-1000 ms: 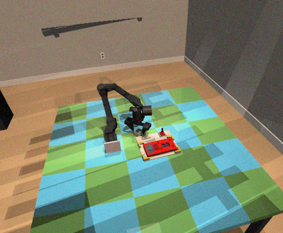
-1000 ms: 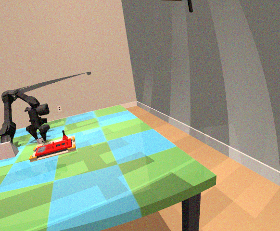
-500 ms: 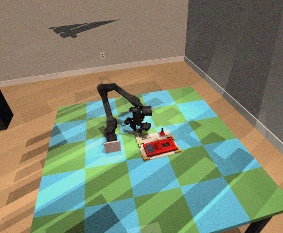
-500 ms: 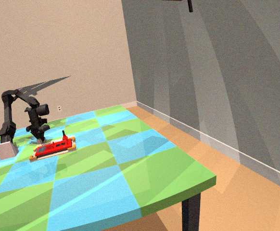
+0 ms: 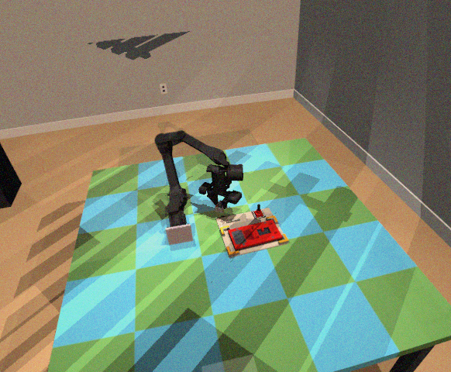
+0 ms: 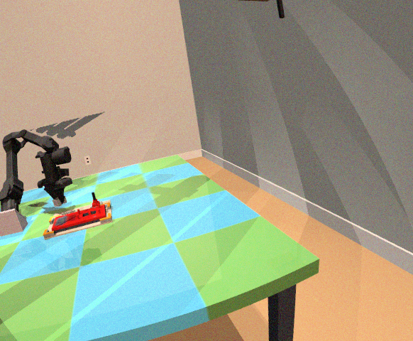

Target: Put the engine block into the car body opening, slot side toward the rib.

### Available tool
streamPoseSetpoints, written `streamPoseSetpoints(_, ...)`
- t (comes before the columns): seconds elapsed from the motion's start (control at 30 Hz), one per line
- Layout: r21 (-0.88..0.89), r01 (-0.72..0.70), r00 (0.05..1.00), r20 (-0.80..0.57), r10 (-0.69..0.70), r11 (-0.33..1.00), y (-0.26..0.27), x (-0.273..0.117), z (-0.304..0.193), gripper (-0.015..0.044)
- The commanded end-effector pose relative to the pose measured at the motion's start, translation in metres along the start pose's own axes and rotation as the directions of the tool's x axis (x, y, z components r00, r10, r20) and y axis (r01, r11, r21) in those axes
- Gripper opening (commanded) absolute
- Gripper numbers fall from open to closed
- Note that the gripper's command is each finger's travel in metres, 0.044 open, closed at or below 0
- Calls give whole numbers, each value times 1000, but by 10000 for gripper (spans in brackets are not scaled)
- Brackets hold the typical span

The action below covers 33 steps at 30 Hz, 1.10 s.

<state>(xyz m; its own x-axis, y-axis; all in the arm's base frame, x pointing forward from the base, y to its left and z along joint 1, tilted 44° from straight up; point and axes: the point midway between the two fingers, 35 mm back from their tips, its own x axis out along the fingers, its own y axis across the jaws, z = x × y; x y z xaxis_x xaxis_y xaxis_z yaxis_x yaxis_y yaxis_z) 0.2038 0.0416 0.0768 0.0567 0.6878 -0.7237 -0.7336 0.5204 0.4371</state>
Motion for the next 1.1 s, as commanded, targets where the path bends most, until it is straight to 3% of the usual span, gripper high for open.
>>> streamPoseSetpoints(0.0,-2,9,1000,-2,-9,1000,-3,-15,1,0)
streamPoseSetpoints(0.83,22,5,1000,10,-5,1000,3,-92,-2,0)
streamPoseSetpoints(1.07,12,0,1000,9,0,1000,14,-91,-1,0)
